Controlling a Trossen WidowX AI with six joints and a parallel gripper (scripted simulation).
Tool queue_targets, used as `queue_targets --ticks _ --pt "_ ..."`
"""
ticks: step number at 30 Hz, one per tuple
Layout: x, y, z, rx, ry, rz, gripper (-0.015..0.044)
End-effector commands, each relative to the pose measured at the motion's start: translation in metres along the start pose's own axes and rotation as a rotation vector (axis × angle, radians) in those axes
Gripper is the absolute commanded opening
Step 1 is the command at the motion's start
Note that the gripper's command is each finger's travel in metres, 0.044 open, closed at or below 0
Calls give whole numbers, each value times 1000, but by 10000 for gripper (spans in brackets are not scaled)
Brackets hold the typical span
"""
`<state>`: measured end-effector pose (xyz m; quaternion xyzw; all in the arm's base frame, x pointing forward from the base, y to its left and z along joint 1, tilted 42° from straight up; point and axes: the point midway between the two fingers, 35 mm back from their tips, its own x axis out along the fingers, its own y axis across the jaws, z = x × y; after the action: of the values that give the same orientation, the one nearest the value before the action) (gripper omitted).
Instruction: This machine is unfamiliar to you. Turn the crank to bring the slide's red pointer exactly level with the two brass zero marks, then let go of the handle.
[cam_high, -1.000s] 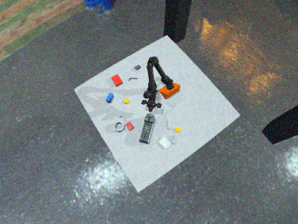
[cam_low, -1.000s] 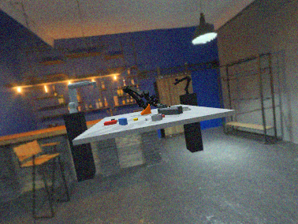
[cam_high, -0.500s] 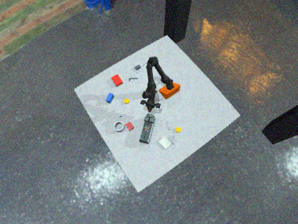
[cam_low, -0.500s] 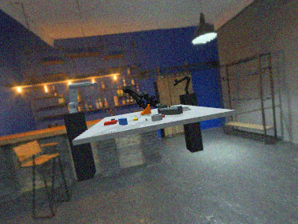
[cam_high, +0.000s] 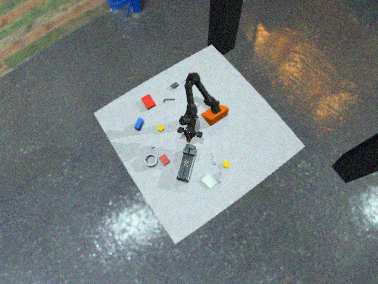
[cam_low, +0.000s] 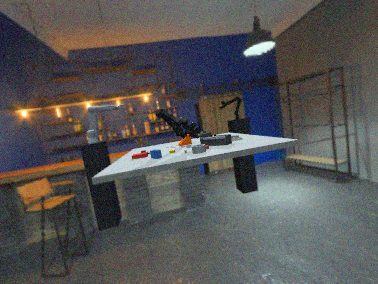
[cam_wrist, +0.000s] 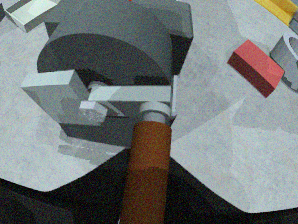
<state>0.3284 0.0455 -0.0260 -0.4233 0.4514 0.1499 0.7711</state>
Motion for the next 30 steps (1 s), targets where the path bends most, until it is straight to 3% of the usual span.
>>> queue_targets --ticks 1,30 --pt "7 -3 -7 6 10 -5 0" --pt "26 15 -26 6 10 -5 0"
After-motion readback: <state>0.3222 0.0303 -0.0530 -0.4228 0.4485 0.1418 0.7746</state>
